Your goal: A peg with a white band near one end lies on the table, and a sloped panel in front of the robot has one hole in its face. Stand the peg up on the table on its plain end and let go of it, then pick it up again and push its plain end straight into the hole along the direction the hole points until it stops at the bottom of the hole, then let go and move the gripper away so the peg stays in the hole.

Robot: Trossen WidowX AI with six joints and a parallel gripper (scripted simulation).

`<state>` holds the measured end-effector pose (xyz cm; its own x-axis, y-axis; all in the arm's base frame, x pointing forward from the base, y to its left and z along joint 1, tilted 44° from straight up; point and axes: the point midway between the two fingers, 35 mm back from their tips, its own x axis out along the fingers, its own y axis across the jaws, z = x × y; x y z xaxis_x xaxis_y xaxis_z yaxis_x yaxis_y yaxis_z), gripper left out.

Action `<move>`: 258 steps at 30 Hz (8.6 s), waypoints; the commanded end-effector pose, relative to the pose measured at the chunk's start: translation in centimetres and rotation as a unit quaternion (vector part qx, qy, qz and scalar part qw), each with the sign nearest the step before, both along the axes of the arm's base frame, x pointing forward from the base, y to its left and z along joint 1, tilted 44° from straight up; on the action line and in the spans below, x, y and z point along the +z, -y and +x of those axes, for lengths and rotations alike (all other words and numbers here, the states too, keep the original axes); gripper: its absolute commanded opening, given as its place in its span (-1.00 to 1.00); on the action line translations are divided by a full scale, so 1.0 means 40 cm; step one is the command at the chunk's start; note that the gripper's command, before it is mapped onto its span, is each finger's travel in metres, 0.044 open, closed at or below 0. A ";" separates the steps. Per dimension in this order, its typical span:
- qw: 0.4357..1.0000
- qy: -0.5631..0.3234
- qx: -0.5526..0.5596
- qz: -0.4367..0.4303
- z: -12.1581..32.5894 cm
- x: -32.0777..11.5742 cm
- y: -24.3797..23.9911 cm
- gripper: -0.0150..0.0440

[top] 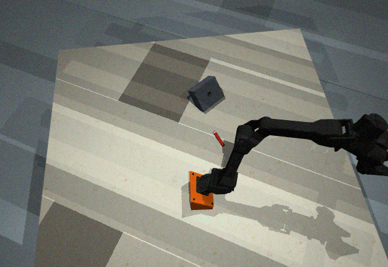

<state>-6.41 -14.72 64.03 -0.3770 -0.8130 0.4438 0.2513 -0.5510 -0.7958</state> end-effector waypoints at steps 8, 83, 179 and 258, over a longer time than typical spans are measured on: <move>0.982 0.070 0.129 0.116 0.089 -0.165 0.211 1.00; 0.676 -0.344 0.261 0.597 0.829 -1.393 -0.350 1.00; 0.667 -0.335 0.297 0.595 0.833 -1.516 -0.226 -0.33; 0.536 -0.258 0.596 0.539 0.739 -1.426 -0.241 -0.33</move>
<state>23.39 -5.03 6.97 0.6269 -0.2495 -0.7380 -0.4910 0.6090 -0.6230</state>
